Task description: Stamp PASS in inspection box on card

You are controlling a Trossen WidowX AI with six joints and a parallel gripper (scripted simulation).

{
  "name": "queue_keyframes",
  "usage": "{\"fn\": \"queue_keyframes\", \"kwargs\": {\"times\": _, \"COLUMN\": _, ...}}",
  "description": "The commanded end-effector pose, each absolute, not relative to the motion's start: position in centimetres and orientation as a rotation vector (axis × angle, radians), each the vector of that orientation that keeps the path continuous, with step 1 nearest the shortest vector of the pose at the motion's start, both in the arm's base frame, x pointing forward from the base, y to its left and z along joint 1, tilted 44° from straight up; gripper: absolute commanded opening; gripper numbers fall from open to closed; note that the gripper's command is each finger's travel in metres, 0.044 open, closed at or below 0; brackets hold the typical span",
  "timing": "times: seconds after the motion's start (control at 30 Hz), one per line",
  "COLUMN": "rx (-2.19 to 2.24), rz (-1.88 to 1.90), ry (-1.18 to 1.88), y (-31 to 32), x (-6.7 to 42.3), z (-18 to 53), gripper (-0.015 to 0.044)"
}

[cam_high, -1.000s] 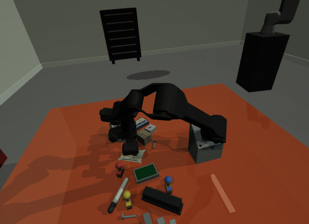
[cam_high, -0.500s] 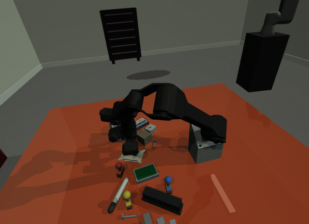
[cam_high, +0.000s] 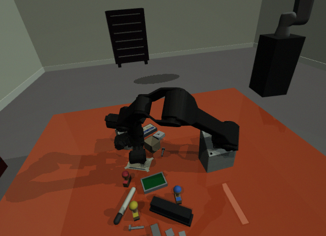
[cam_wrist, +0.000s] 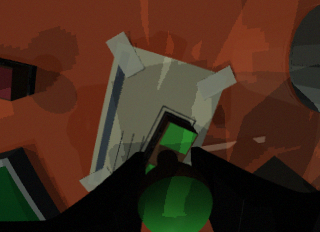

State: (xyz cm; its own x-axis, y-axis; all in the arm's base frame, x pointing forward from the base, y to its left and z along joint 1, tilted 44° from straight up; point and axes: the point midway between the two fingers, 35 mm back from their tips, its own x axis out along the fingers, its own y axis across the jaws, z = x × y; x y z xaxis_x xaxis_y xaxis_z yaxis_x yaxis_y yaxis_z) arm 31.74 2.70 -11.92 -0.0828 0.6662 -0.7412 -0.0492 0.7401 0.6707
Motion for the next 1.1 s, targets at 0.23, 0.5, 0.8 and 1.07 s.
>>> {"fn": "queue_keyframes", "kwargs": {"times": 0.23, "rx": 0.519, "rz": 0.645, "ry": 1.556, "y": 3.02, "x": 31.66, "z": -12.16, "gripper": 0.0}}
{"fn": "queue_keyframes", "kwargs": {"times": 0.5, "rx": 0.519, "rz": 0.645, "ry": 1.556, "y": 2.83, "x": 31.69, "z": -11.96, "gripper": 0.0}}
{"fn": "queue_keyframes", "kwargs": {"times": 0.8, "rx": 0.519, "rz": 0.645, "ry": 1.556, "y": 2.53, "x": 31.74, "z": -11.65, "gripper": 0.0}}
{"fn": "queue_keyframes", "kwargs": {"times": 1.07, "rx": 0.519, "rz": 0.645, "ry": 1.556, "y": 2.27, "x": 31.78, "z": -11.37, "gripper": 0.0}}
